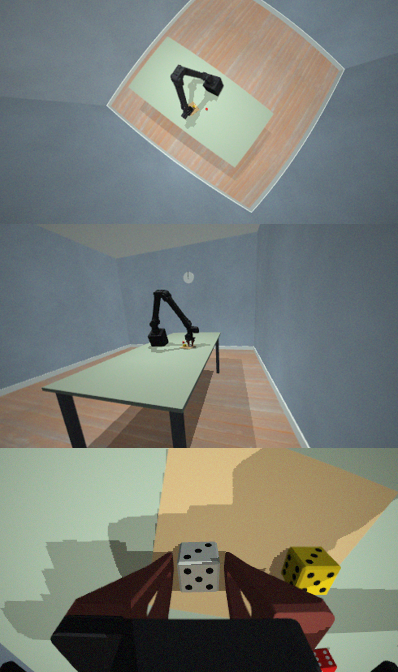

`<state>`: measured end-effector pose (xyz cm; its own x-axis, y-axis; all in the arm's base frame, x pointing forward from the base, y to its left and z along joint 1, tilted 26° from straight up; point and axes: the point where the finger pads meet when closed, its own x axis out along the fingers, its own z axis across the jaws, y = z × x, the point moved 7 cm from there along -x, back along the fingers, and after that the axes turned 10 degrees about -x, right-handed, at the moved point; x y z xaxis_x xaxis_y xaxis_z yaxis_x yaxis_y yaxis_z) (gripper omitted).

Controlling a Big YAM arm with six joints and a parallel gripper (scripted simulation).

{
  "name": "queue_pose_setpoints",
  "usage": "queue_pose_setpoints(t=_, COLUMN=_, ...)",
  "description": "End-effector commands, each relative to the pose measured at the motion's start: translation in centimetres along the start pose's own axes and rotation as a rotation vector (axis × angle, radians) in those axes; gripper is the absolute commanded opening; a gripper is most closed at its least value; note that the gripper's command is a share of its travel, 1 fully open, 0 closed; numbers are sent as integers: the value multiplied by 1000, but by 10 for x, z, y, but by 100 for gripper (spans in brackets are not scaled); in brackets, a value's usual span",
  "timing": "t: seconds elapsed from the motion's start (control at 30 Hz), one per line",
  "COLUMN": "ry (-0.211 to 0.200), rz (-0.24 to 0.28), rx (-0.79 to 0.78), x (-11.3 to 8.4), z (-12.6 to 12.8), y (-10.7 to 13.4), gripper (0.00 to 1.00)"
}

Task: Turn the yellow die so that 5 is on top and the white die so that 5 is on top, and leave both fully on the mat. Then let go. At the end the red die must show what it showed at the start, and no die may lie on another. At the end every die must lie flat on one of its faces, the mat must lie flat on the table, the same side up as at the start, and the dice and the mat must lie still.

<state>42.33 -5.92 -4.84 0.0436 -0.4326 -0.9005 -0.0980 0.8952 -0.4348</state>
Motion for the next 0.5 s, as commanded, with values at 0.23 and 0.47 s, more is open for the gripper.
queue_pose_setpoints(t=0.23, ry=-31, rz=-4, rx=7, x=-5, z=11, y=-4, gripper=38)
queue_pose_setpoints(t=0.47, ry=-36, rz=-3, rx=4, x=-25, z=10, y=1, gripper=38)
